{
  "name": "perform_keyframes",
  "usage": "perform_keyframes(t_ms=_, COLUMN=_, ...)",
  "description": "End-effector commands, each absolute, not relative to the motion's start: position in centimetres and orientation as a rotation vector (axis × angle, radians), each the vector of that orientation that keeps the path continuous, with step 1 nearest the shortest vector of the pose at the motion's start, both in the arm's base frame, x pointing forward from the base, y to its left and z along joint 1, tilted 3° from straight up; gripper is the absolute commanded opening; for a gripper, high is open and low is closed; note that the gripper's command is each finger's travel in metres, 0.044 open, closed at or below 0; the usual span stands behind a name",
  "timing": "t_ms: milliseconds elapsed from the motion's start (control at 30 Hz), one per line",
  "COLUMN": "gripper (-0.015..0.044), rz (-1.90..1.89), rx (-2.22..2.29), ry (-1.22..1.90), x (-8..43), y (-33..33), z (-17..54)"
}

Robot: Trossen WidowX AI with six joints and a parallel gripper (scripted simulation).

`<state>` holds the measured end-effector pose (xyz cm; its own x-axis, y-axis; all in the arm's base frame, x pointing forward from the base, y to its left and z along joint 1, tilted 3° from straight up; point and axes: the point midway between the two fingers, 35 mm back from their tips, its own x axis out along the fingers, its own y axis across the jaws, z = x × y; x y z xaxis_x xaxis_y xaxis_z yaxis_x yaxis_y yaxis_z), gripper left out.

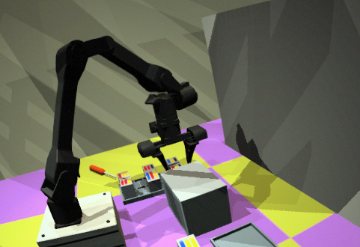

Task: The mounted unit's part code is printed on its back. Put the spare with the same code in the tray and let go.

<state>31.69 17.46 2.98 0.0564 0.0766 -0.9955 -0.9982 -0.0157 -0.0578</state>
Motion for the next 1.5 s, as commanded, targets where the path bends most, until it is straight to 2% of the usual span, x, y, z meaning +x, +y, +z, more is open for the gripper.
perform_keyframes(t_ms=0, gripper=0.0300, rz=1.213, rx=-1.193, ry=1.113, x=31.5, y=17.3, z=2.0)
perform_keyframes(t_ms=733, gripper=0.0300, rz=1.213, rx=-1.193, ry=1.113, x=31.5, y=17.4, z=0.2)
perform_keyframes(t_ms=933, gripper=0.0142, rz=1.218, rx=-1.192, ry=1.109, x=31.5, y=17.5, z=0.3)
perform_keyframes(t_ms=1167, gripper=0.0096, rz=1.218, rx=-1.192, ry=1.109, x=31.5, y=17.5, z=0.3)
perform_keyframes(t_ms=1300, gripper=0.0000, rz=1.218, rx=-1.192, ry=1.109, x=31.5, y=17.5, z=0.3)
perform_keyframes(t_ms=1467, gripper=0.0000, rz=1.218, rx=-1.192, ry=1.109, x=31.5, y=17.5, z=0.3)
